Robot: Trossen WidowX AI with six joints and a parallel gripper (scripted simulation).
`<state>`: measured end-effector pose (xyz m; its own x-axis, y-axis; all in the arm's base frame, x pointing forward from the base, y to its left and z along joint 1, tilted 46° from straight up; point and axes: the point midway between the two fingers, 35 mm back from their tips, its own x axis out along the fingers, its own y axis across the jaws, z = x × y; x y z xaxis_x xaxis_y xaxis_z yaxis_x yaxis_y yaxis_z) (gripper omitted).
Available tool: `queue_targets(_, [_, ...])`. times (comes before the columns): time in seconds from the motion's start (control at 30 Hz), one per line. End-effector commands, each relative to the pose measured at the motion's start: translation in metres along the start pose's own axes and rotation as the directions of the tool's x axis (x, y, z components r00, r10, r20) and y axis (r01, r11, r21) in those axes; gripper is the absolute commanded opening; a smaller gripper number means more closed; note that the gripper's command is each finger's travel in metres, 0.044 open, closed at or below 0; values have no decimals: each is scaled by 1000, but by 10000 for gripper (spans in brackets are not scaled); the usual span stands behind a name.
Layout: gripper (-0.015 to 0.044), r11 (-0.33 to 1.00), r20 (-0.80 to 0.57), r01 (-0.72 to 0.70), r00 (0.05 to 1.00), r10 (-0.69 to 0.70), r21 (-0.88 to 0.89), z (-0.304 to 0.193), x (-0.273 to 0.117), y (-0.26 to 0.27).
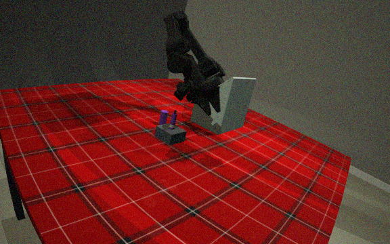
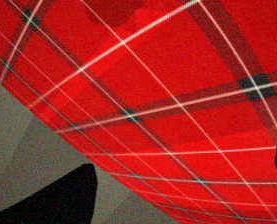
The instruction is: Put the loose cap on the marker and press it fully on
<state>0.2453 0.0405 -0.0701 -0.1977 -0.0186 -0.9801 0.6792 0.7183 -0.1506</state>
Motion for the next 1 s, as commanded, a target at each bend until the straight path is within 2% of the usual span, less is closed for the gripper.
queue_targets(0.0, [374, 1000, 7, 6, 1000, -6, -15, 1, -1, -1])
queue_targets(0.07, [321, 990, 64, 65, 996, -57, -129, 8, -10, -11])
queue_targets(0.17, [242, 895, 197, 240, 964, -176, -376, 24, -35, -36])
queue_targets(0.27, [238, 702, 324, 430, 901, -290, -567, 38, -63, -61])
queue_targets(0.37, [238, 427, 440, 585, 806, -395, -689, 49, -95, -85])
queue_targets(0.5, [238, 186, 519, 652, 718, -463, -735, 55, -121, -101])
queue_targets(0.97, [238, 171, 524, 654, 713, -467, -737, 55, -123, -104])
